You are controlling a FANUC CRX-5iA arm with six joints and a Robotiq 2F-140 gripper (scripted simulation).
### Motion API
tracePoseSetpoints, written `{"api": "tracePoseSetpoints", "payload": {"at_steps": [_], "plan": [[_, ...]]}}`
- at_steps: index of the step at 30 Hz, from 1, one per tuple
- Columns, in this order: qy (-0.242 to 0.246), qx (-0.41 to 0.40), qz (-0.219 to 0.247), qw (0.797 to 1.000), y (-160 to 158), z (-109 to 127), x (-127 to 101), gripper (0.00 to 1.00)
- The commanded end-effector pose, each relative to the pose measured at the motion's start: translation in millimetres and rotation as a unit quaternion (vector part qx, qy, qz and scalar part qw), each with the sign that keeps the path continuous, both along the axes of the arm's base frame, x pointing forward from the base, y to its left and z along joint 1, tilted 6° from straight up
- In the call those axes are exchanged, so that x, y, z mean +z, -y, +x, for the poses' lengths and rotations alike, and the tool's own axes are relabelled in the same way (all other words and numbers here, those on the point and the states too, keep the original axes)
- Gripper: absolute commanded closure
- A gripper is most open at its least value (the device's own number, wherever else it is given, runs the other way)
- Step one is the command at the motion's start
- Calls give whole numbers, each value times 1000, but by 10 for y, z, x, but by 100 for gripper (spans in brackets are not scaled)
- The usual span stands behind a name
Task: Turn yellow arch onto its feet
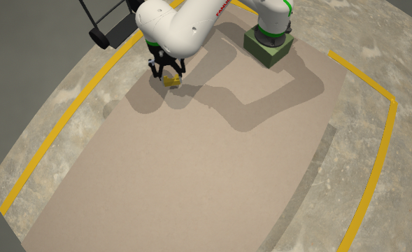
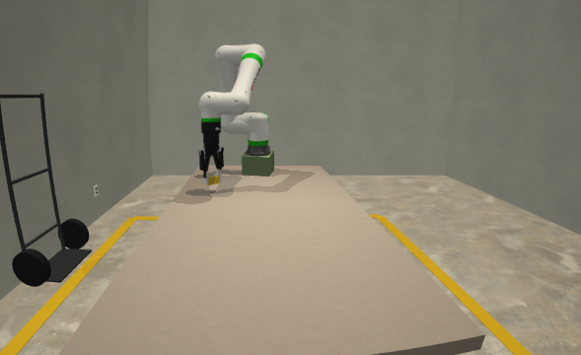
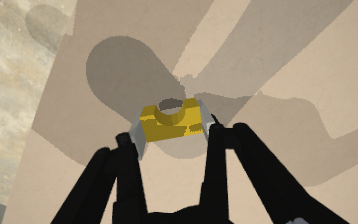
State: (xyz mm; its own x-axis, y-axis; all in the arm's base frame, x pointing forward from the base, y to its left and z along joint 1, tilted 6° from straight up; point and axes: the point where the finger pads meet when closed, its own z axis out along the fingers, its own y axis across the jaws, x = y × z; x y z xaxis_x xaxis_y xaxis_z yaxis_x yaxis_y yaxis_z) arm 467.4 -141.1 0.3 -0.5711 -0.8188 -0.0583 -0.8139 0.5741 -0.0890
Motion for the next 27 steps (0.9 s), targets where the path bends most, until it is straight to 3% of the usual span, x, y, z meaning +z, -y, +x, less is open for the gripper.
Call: {"api": "tracePoseSetpoints", "payload": {"at_steps": [1, 6, 13, 27], "plan": [[0, 0, 0, 1000, 1, 2, 2, 59], [4, 1, 13, 1000, 6, -20, -13, 59], [56, 9, 90, 994, 25, -47, -28, 59], [75, 12, 106, 991, 34, -22, -6, 59]]}}
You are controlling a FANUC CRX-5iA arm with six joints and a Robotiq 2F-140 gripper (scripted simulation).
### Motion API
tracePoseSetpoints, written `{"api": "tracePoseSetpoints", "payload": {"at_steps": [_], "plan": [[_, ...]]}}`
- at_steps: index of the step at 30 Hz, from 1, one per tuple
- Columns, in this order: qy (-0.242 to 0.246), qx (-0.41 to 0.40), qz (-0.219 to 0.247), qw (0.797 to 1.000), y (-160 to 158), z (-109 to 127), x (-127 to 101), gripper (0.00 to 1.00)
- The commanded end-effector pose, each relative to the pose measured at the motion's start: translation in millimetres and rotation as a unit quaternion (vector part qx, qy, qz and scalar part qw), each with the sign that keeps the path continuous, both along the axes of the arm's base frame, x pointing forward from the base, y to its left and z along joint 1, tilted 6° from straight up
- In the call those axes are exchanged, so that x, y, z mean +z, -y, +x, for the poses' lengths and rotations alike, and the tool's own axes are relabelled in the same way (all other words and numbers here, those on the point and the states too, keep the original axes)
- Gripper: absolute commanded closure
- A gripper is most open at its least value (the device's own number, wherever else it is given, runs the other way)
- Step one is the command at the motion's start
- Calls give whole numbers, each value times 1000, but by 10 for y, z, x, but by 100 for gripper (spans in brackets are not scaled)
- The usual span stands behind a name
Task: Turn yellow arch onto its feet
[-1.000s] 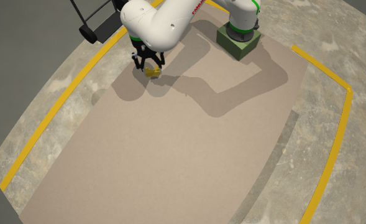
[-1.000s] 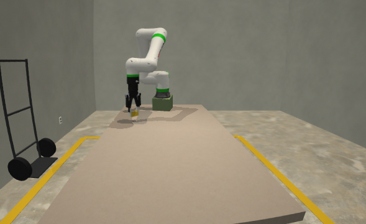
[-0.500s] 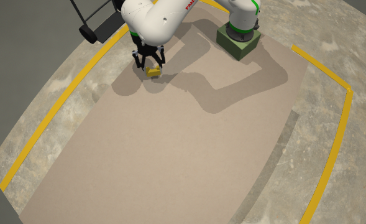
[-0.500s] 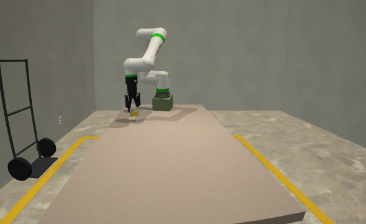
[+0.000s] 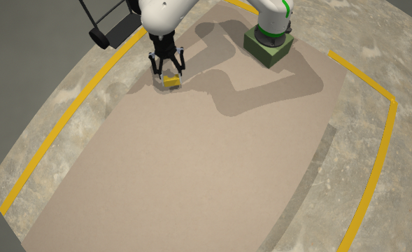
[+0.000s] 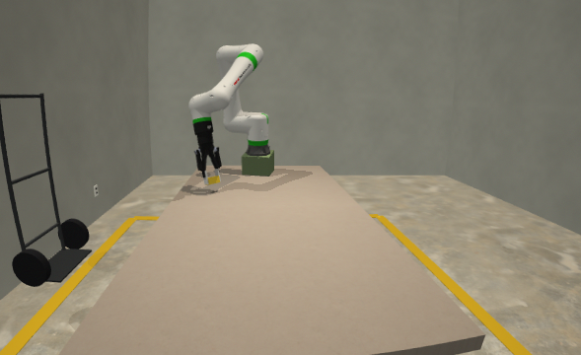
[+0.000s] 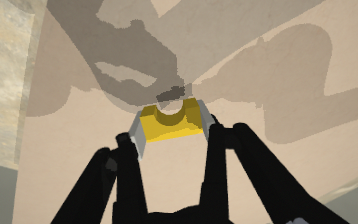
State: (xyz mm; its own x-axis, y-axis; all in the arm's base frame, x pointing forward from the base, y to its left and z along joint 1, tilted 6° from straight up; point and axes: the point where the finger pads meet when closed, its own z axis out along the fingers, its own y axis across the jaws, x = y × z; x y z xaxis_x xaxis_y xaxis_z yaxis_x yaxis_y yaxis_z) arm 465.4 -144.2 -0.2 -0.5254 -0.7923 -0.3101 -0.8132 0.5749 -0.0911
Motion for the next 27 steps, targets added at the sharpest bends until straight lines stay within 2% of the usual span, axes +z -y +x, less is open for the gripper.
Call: {"api": "tracePoseSetpoints", "payload": {"at_steps": [1, 5, 14, 27], "plan": [[1, 1, 4, 1000, 4, -6, -4, 59], [3, 2, 14, 1000, 6, -28, -22, 59], [69, 12, 104, 992, 29, -32, -28, 59], [77, 13, 112, 991, 32, -27, -27, 59]]}}
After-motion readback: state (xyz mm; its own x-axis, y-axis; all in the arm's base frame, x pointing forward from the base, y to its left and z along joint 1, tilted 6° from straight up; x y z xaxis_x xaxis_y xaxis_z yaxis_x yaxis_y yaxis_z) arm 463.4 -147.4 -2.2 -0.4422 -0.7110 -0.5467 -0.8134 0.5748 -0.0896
